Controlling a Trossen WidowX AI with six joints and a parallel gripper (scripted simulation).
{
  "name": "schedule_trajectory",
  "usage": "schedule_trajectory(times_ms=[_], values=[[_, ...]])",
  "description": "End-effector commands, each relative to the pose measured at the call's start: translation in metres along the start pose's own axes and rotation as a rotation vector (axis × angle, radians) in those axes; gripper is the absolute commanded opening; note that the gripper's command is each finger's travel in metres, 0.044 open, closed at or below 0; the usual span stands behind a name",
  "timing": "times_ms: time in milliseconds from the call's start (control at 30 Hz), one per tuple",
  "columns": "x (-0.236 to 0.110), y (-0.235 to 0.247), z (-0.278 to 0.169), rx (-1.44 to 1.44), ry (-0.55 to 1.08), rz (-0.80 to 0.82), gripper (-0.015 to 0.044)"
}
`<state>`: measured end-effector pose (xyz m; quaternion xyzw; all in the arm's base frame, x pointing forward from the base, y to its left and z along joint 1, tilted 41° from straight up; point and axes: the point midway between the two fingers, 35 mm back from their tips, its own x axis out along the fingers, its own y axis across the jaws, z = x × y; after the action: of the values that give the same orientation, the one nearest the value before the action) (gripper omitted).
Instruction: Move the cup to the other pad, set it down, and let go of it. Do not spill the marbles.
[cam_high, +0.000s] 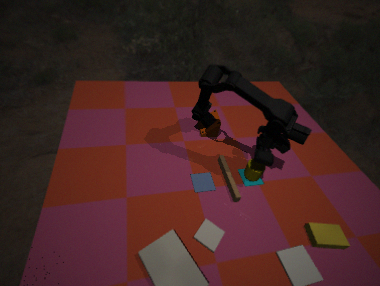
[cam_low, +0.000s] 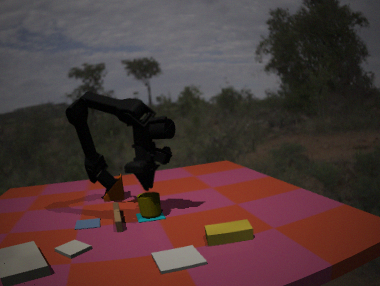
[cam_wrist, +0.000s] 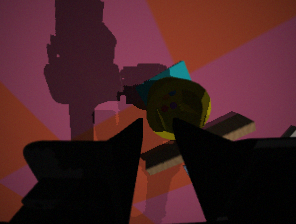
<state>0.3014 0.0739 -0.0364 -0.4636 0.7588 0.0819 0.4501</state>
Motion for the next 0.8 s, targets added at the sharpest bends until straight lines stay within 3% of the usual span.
schedule_trajectory(times_ms=[0, 100, 467, 767], values=[[-0.008, 0.000, 0.000, 0.006, -0.010, 0.001, 0.0147], [-0.009, 0.000, -0.001, 0.006, -0.010, 0.001, 0.0147], [-0.008, 0.000, -0.001, -0.001, -0.001, -0.001, 0.0435], [-0.037, -0.002, -0.001, 0.002, -0.006, 0.000, 0.0440]])
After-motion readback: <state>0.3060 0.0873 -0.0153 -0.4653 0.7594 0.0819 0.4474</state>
